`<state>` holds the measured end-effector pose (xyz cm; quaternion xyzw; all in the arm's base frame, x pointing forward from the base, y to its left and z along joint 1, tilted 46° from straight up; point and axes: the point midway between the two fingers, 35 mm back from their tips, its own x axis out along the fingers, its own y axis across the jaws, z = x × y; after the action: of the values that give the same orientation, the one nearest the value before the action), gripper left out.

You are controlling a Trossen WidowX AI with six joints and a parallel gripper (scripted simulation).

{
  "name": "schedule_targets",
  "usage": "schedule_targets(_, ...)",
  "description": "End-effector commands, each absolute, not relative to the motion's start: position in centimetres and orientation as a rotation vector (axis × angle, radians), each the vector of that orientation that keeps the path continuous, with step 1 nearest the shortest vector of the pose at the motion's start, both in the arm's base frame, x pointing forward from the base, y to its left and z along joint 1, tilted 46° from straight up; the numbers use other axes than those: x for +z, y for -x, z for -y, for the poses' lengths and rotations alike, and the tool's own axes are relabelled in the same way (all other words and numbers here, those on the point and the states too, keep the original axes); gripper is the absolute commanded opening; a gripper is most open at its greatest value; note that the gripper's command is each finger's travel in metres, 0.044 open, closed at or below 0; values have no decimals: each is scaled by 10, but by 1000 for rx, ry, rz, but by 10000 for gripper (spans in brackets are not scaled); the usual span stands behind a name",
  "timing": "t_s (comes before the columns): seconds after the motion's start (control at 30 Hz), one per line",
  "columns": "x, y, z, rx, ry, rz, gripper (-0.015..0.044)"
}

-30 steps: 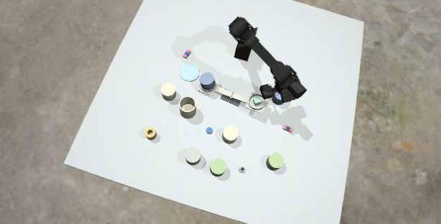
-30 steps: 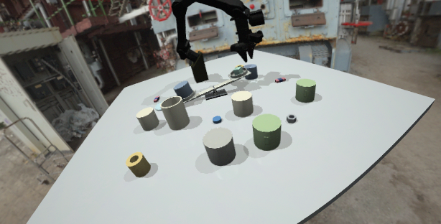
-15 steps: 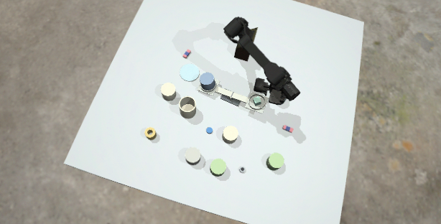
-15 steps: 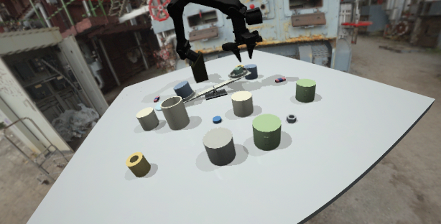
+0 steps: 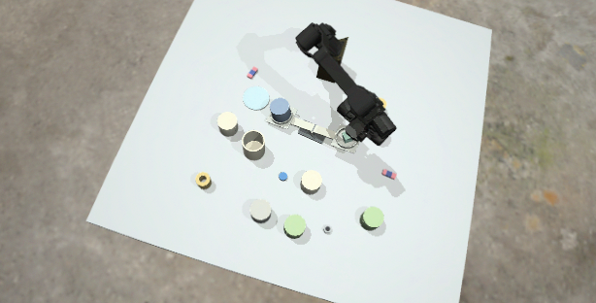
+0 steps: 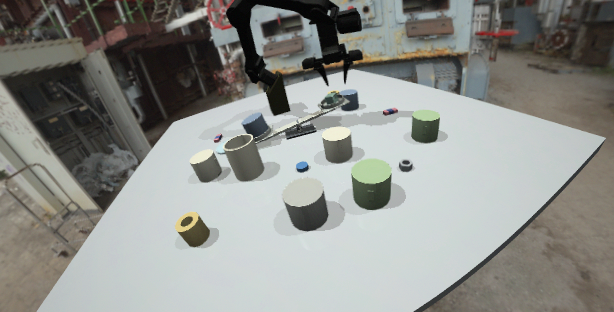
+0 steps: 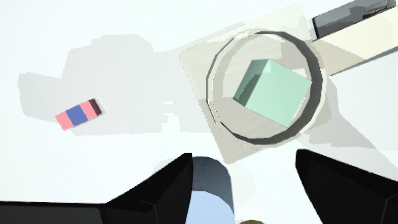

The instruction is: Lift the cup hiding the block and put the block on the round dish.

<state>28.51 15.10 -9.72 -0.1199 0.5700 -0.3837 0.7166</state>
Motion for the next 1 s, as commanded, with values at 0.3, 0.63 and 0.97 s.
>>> schedule_targets(0.3,-74,-299,-139,-1104,-64,-1038,260)
schedule_targets(0.63,-77,-302,-129,-1151,-129,-989,260)
schedule_targets(0.97,-88,-303,-118,-1151,-129,-988,260)
